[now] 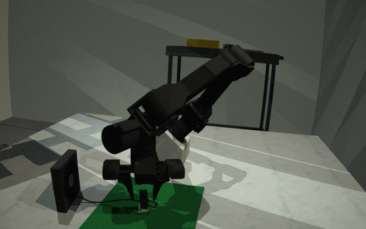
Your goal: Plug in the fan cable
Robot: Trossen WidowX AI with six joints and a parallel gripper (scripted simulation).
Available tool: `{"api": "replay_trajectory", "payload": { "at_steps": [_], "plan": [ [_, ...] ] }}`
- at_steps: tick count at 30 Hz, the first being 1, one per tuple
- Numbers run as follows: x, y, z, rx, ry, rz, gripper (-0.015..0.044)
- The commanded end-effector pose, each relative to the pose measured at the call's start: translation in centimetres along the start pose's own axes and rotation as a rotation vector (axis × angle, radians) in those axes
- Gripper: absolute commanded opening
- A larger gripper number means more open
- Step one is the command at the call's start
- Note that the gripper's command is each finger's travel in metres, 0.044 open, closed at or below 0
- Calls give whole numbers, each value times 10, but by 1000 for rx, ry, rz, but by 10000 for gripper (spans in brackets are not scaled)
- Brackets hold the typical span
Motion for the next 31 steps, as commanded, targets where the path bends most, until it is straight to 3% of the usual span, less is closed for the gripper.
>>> {"api": "replay_trajectory", "payload": {
  "at_steps": [1, 6, 11, 21, 31],
  "plan": [
    [3, 0, 0, 1, -1, 0, 260],
    [55, 0, 0, -3, -1, 3, 260],
    [56, -7, 3, -3, -1, 4, 260],
    [55, -99, 65, -7, 2, 7, 260],
    [55, -100, 66, -7, 2, 7, 260]
  ]
}}
Point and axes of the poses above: the point midway between the two fingers, 35 mm back from their tips, its own x axis back along the fingers, its own z axis across the jaws, y = z × x, the point moved 2 cm from there along x, back along the fingers, and after that the axes turned 13 degrees about x, right-handed, at the moved point
